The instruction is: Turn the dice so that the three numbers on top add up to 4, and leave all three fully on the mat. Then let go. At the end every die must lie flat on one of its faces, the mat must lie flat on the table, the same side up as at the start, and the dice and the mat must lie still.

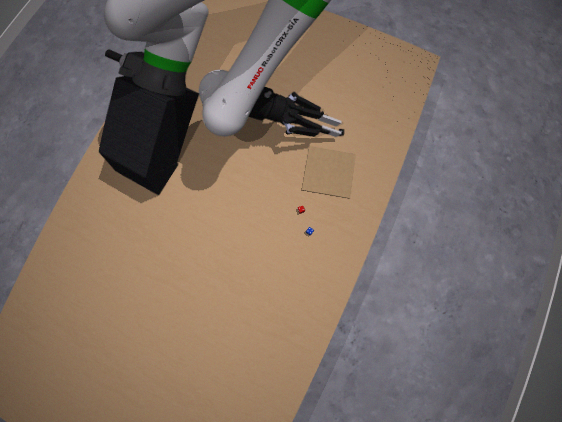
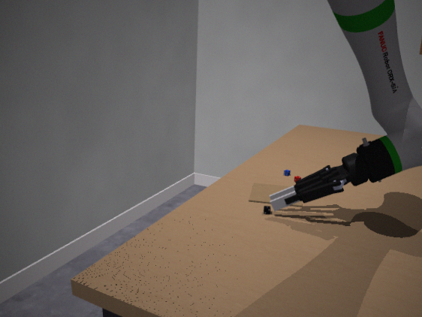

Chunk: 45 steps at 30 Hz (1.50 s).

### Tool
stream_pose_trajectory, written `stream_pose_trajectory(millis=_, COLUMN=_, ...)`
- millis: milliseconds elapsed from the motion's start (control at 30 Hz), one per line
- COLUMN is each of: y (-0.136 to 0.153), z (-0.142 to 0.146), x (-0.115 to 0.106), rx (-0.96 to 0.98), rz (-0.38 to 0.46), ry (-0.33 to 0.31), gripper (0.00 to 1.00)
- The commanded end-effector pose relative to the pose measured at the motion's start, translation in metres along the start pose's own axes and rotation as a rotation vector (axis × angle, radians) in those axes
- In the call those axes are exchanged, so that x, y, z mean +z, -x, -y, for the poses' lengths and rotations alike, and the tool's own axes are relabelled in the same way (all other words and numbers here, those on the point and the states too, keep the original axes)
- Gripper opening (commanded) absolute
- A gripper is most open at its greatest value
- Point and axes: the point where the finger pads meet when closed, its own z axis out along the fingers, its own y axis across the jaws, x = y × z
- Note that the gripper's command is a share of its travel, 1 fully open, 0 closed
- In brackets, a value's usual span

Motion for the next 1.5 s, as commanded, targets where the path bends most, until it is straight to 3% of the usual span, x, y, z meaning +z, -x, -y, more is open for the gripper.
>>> stream_pose_trajectory(millis=0, y=0.0, z=0.001, x=-0.013, rx=-0.002, rz=0.0, ry=0.001, gripper=0.19)
stream_pose_trajectory(millis=600, y=0.009, z=0.001, x=-0.028, rx=-0.002, rz=0.0, ry=0.001, gripper=0.19)
stream_pose_trajectory(millis=1000, y=0.05, z=0.001, x=-0.049, rx=-0.002, rz=0.0, ry=0.001, gripper=0.19)
stream_pose_trajectory(millis=1467, y=0.053, z=-0.001, x=-0.049, rx=0.001, rz=-0.036, ry=0.01, gripper=0.19)
